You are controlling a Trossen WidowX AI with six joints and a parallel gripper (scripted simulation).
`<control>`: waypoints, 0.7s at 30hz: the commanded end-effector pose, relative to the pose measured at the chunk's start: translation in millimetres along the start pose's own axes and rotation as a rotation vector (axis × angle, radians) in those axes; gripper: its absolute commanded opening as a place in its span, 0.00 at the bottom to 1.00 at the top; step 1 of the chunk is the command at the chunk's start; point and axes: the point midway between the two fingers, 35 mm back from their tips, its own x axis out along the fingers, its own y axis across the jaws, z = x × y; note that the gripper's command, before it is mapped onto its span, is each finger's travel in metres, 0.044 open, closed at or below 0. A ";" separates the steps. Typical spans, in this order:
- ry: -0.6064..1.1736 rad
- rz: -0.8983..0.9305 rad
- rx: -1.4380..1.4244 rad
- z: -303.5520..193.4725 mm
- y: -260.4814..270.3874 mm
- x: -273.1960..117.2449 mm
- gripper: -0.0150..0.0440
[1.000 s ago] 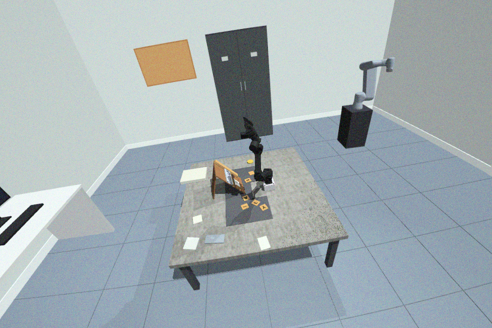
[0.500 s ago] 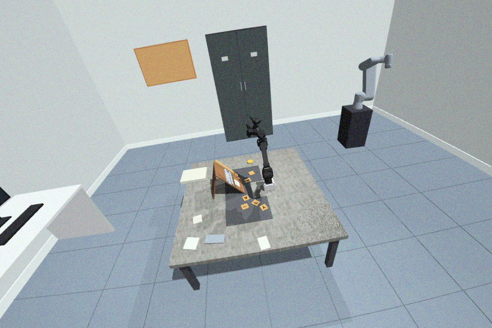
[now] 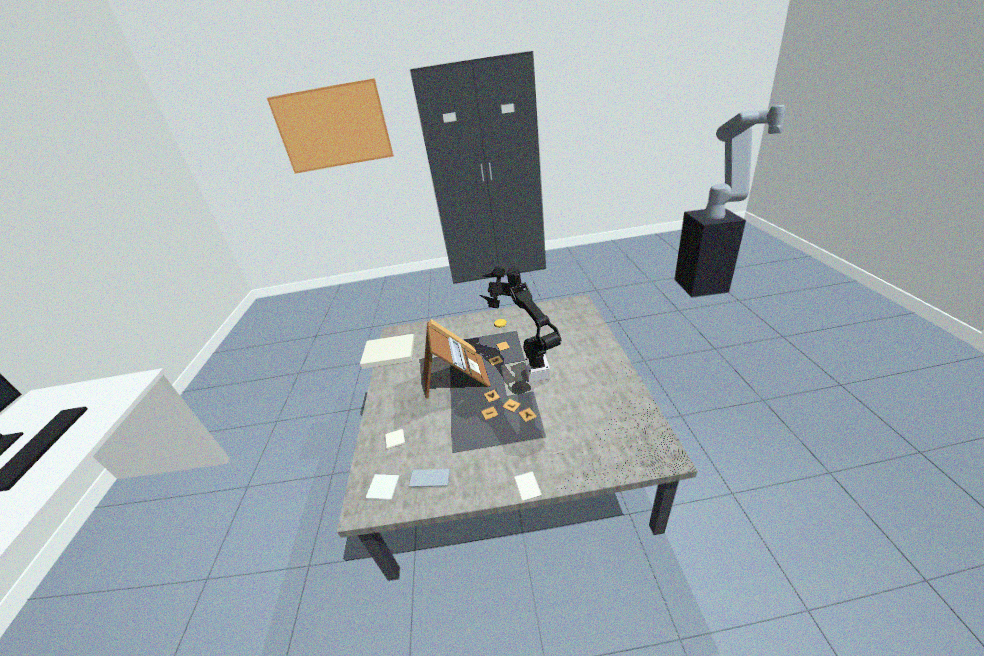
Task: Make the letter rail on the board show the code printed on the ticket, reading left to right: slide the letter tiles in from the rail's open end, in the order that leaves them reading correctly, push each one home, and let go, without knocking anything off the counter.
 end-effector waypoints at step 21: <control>0.134 0.888 0.706 -52.6 269.4 -37.8 1.00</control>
